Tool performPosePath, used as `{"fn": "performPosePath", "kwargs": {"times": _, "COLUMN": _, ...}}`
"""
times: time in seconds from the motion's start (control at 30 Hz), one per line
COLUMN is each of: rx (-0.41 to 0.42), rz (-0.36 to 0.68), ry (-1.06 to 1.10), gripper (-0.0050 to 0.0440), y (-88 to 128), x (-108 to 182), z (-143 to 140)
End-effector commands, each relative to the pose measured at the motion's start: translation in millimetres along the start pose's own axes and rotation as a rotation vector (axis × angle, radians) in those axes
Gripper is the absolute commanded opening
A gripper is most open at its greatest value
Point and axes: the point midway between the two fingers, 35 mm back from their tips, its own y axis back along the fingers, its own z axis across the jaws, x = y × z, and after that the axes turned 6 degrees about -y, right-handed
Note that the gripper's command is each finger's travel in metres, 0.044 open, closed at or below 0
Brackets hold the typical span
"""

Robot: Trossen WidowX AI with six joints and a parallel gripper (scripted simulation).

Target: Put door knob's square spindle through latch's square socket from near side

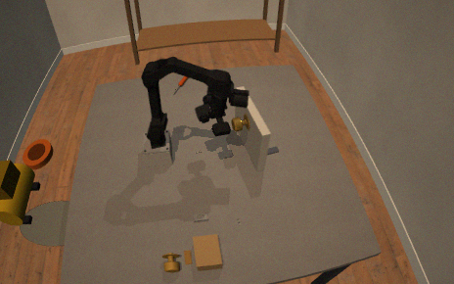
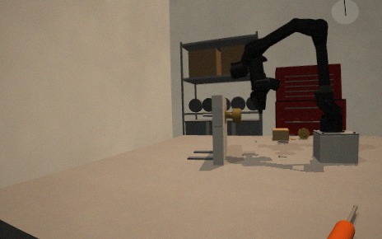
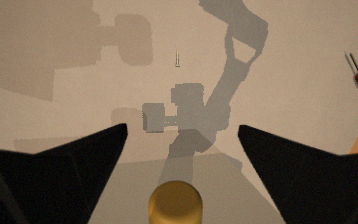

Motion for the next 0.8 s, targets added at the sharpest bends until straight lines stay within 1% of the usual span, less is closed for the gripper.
{"fn": "performPosePath", "kwargs": {"times": 0.0, "rx": -0.007, "rz": 0.02, "ry": 0.005, "gripper": 0.044, "y": 18, "x": 0, "z": -2}}
{"fn": "performPosePath", "kwargs": {"times": 0.13, "rx": -0.007, "rz": 0.02, "ry": 0.005, "gripper": 0.044, "y": 21, "x": 0, "z": -2}}
{"fn": "performPosePath", "kwargs": {"times": 0.47, "rx": -0.007, "rz": 0.02, "ry": 0.005, "gripper": 0.044, "y": 63, "x": -4, "z": -9}}
{"fn": "performPosePath", "kwargs": {"times": 0.57, "rx": -0.005, "rz": 0.014, "ry": 0.002, "gripper": 0.044, "y": 71, "x": -5, "z": -11}}
{"fn": "performPosePath", "kwargs": {"times": 0.67, "rx": -0.005, "rz": 0.014, "ry": 0.001, "gripper": 0.044, "y": 72, "x": -5, "z": -11}}
{"fn": "performPosePath", "kwargs": {"times": 0.77, "rx": -0.016, "rz": 0.063, "ry": 0.002, "gripper": 0.044, "y": 83, "x": -8, "z": -13}}
